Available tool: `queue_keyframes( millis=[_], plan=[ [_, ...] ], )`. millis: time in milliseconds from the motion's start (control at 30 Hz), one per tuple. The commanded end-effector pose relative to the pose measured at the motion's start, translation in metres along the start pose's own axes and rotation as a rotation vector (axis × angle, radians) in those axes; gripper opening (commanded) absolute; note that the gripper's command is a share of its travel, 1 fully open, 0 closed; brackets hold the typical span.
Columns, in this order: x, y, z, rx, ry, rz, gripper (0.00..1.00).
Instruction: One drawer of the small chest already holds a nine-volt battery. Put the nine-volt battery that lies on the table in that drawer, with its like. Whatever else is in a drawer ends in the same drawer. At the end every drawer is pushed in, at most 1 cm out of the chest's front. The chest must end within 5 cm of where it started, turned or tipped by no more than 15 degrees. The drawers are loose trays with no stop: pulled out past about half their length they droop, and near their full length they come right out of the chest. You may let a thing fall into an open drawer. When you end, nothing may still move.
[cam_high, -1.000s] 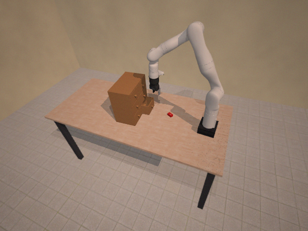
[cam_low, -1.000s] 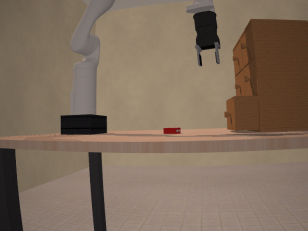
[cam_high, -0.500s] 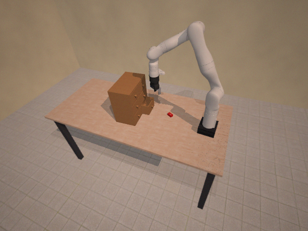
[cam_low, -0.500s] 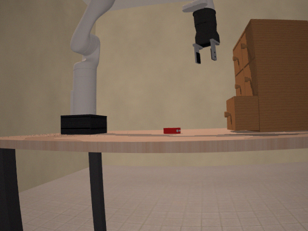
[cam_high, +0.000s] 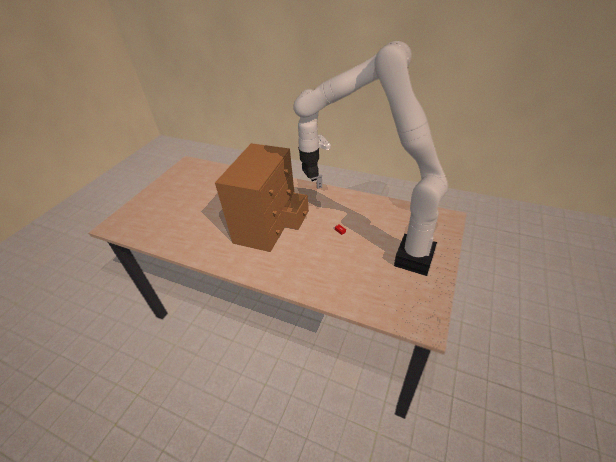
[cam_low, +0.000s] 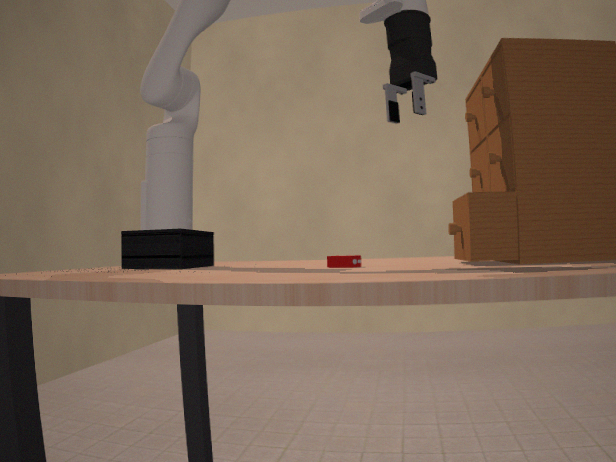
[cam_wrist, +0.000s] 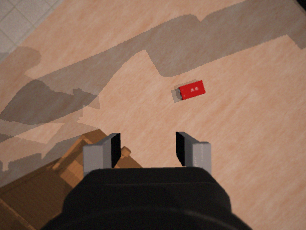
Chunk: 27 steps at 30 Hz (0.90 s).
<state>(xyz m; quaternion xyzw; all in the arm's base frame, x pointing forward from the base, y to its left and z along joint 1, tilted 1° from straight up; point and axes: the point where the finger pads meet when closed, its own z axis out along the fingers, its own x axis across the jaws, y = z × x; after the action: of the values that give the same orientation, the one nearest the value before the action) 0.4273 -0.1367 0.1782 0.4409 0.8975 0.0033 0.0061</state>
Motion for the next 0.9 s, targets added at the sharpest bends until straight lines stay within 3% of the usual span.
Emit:
queue_keyframes(
  millis=[0, 867],
  plan=[
    [0.0, 0.0, -0.003, -0.002, -0.004, 0.035, 1.0],
    [0.008, -0.008, -0.015, 0.001, 0.01, 0.387, 1.0]
  ],
)
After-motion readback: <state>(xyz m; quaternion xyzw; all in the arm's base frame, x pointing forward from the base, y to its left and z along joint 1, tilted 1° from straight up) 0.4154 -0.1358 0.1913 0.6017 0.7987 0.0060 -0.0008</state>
